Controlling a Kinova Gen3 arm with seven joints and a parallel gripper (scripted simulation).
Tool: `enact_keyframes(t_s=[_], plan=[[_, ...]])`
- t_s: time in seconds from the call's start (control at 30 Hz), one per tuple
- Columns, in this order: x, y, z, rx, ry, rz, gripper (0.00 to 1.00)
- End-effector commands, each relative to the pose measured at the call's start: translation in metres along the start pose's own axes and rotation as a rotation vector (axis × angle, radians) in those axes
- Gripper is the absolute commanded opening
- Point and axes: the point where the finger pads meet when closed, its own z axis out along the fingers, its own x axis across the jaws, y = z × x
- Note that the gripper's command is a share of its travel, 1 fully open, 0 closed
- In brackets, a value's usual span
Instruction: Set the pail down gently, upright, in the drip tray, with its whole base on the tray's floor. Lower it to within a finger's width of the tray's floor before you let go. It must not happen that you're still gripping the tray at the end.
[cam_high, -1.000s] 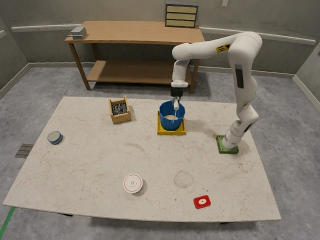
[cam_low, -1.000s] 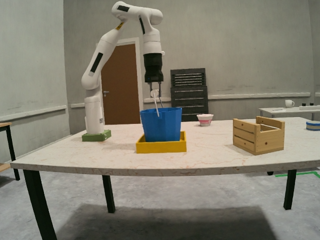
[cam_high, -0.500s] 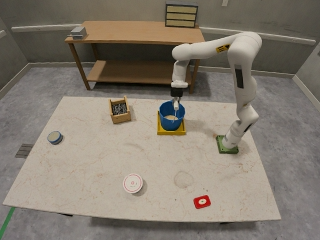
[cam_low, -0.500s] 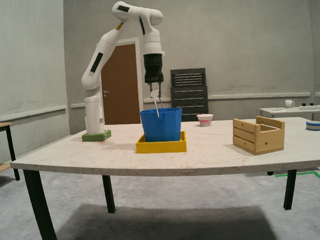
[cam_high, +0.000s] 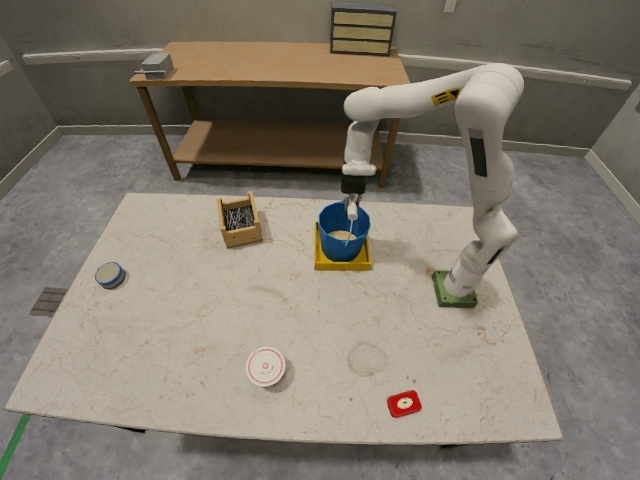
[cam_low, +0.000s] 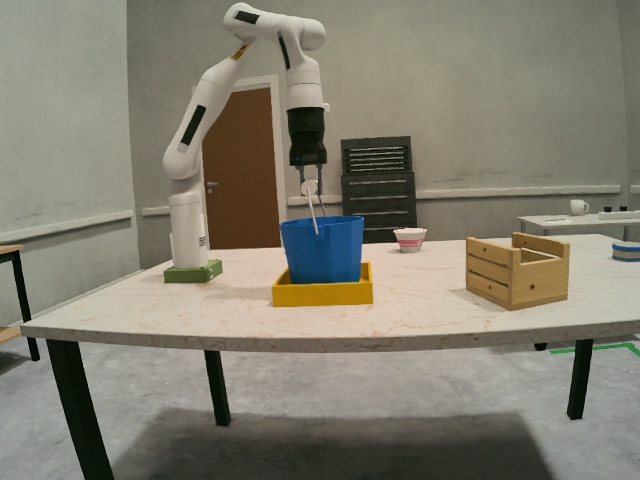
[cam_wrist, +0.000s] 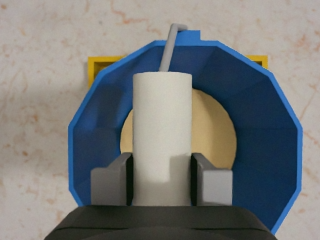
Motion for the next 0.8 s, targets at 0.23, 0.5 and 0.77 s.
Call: enact_keyframes(t_s=[0.23,0.5,0.77], plan=[[0.0004,0.0003,-0.0008,-0.001,0.002,0.0,0.0],[0.0004,0.0003,-0.0008,-0.001,0.002,0.0,0.0],[0.0004,0.0003,-0.0008,-0.001,0.002,0.0,1.0]])
